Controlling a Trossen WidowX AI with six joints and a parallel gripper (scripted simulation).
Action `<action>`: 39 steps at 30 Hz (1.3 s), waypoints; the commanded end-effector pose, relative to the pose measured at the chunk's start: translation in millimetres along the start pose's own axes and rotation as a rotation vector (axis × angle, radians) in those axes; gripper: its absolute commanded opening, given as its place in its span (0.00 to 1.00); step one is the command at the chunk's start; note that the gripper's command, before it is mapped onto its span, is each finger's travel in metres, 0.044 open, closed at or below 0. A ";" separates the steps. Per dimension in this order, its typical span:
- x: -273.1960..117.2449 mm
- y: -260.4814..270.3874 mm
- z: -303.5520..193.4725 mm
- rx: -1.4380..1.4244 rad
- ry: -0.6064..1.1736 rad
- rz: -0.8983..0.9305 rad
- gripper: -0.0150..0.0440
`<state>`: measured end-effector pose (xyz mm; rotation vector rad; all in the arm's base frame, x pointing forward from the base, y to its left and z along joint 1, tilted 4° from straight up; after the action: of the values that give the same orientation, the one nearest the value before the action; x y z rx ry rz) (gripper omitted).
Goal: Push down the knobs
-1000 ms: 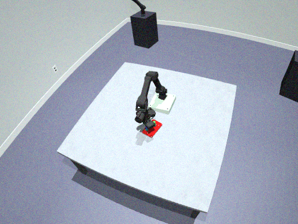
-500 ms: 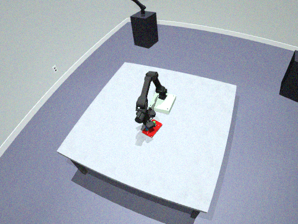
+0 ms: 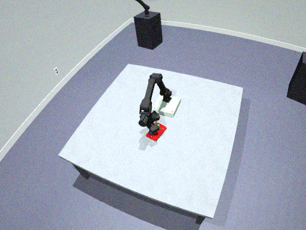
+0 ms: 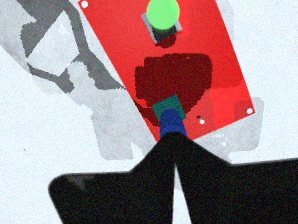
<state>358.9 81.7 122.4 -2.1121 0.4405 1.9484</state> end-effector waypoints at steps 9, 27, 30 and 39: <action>2.1 -0.3 0.3 -0.005 -0.003 -0.002 0.25; 4.1 -0.3 0.3 -0.005 -0.003 -0.002 0.25; 4.1 -0.3 0.3 -0.005 -0.003 -0.002 0.25; 6.1 -0.3 0.3 -0.005 -0.003 -0.002 0.25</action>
<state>358.6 81.5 120.1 -2.1120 0.4394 1.9481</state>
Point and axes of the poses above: the point midway between the two fingers, 35 mm back from their tips, its own x axis out along the fingers, its own y axis across the jaws, z = x × y, the point moved 4 cm from there along -x, back along the fingers, and after that the axes turned 1 degree about -x, right-handed, at the moved point
